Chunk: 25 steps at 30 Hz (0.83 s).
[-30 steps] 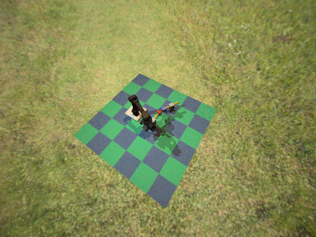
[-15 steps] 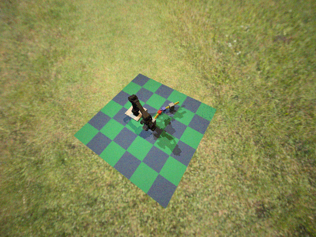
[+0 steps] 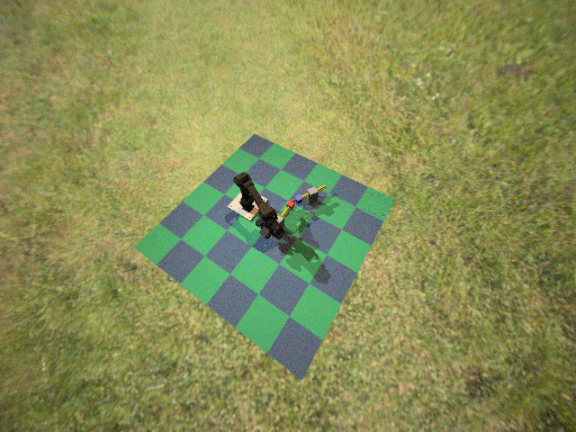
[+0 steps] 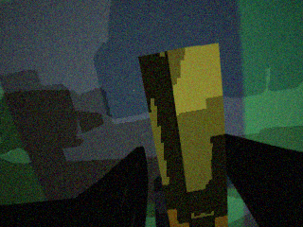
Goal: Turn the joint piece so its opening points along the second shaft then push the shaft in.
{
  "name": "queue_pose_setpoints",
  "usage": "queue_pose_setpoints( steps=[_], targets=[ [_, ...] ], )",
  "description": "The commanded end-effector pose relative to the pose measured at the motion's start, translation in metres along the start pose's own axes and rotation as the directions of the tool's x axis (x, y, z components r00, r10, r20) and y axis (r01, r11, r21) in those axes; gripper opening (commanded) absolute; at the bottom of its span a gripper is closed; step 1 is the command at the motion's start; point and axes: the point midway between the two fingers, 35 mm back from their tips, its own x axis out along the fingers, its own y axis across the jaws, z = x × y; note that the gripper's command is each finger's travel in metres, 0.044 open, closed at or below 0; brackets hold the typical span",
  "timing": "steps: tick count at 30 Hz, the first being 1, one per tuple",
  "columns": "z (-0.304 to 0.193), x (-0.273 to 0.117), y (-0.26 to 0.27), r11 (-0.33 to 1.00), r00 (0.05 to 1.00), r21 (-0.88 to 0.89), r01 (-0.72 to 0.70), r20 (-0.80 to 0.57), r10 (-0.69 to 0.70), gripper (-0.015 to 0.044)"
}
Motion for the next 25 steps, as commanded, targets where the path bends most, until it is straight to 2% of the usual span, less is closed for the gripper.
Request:
queue_pose_setpoints(
  steps=[1,6,19,25],
  targets=[
    [0.000,0.000,0.000,1.000,1.000,-0.002,0.002,-0.002,-0.002,0.0303],
    [0.000,0.000,0.000,1.000,1.000,-0.002,0.002,-0.002,-0.002,0.0434],
    [0.000,0.000,0.000,1.000,1.000,-0.002,0.002,-0.002,-0.002,0.0440],
    [0.001,-0.030,0.000,1.000,1.000,-0.002,-0.003,-0.001,0.003,0.0440]
  ],
)
